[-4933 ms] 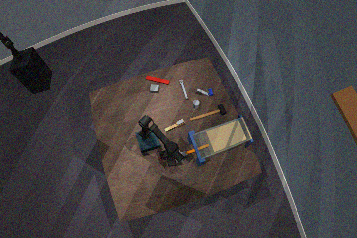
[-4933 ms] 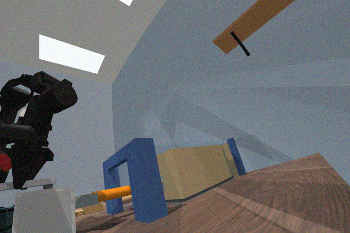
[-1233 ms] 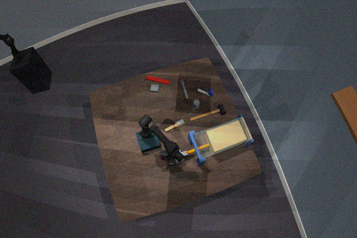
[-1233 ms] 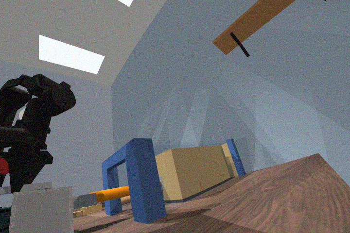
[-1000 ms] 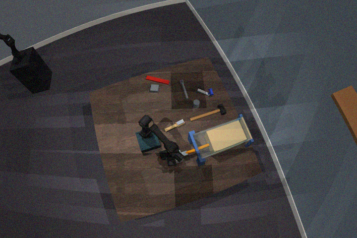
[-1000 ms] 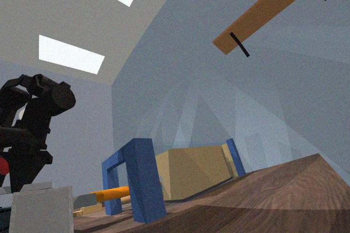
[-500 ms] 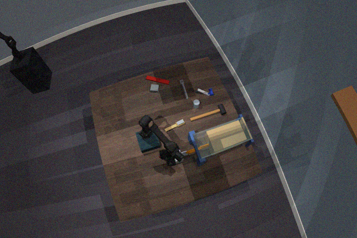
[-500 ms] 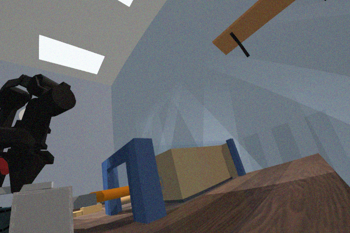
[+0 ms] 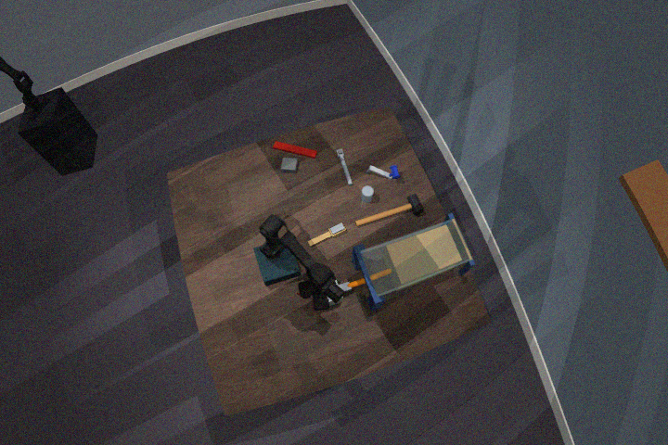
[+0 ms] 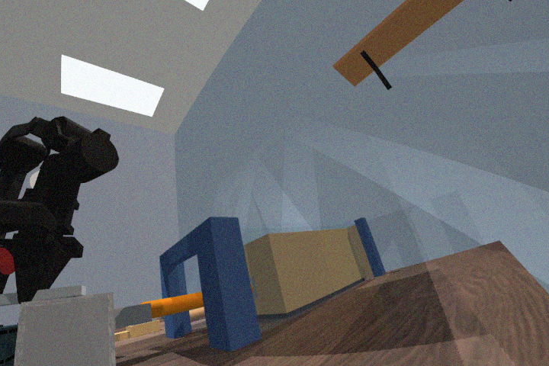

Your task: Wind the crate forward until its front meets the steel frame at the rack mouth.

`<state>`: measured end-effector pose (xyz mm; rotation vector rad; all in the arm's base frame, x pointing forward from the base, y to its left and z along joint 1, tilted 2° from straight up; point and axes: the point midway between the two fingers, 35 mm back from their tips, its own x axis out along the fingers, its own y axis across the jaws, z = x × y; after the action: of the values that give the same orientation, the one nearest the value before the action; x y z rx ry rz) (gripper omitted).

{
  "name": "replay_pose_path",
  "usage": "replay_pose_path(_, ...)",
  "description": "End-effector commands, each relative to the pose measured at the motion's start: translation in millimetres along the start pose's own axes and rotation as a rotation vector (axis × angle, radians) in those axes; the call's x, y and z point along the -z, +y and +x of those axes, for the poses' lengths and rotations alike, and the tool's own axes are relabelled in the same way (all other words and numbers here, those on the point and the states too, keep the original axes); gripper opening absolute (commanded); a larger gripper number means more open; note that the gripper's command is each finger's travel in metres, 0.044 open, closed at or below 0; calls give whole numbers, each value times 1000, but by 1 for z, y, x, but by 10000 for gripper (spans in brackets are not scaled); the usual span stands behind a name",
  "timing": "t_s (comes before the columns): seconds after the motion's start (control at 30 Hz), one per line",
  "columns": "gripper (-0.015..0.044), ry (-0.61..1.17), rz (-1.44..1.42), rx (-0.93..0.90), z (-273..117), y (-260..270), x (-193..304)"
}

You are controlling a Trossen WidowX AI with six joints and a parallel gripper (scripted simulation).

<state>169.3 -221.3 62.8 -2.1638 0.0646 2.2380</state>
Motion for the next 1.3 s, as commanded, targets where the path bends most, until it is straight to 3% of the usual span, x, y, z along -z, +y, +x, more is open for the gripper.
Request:
replay_pose_path(0.0, 0, -5, -49, -3, 4, 3, 0)
replay_pose_path(1.27, 0, -5, -13, 0, 4, 1, 0)
